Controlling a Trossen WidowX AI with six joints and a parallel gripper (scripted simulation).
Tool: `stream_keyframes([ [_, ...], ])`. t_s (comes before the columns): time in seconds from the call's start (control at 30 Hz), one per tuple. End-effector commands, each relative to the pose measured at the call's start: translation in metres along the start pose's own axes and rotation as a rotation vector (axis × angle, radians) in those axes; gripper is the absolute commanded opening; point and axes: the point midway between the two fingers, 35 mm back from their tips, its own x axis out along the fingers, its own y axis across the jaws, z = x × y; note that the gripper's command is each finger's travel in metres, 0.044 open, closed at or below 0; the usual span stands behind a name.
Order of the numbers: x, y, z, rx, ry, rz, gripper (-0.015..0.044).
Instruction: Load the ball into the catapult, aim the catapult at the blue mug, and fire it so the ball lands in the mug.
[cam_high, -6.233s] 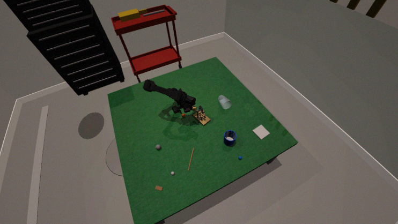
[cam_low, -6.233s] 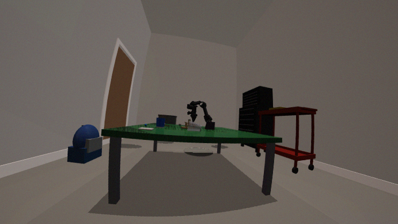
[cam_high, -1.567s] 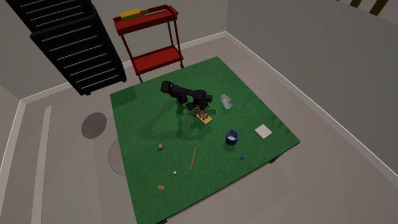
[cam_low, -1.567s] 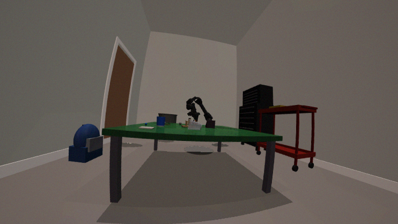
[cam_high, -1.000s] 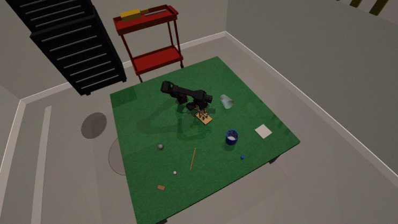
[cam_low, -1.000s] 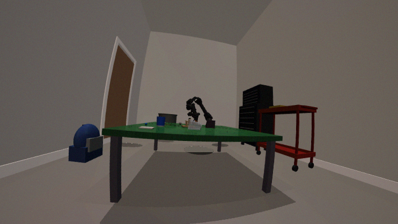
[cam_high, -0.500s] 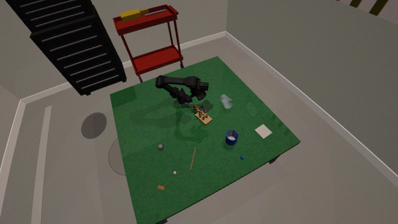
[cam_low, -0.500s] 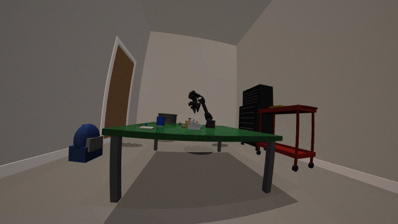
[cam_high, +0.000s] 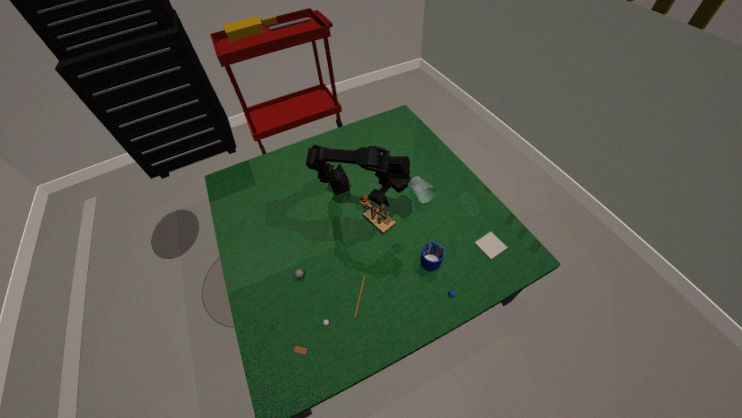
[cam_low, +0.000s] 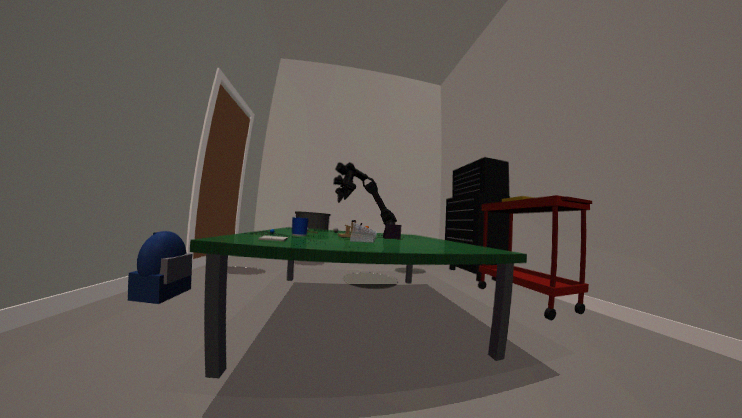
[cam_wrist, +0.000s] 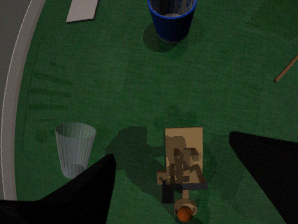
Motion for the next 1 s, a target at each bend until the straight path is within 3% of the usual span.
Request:
stream_keyframes([
  [0.0,0.001,-0.007,0.045,-0.033,-0.108,-0.037,0.0440],
  [0.3,-0.014,-0.037,0.132,-0.079,-0.332,-0.180,0.0440],
  [0.97,-0.014,-0.037,0.133,-0.080,-0.336,-0.183,0.0440],
])
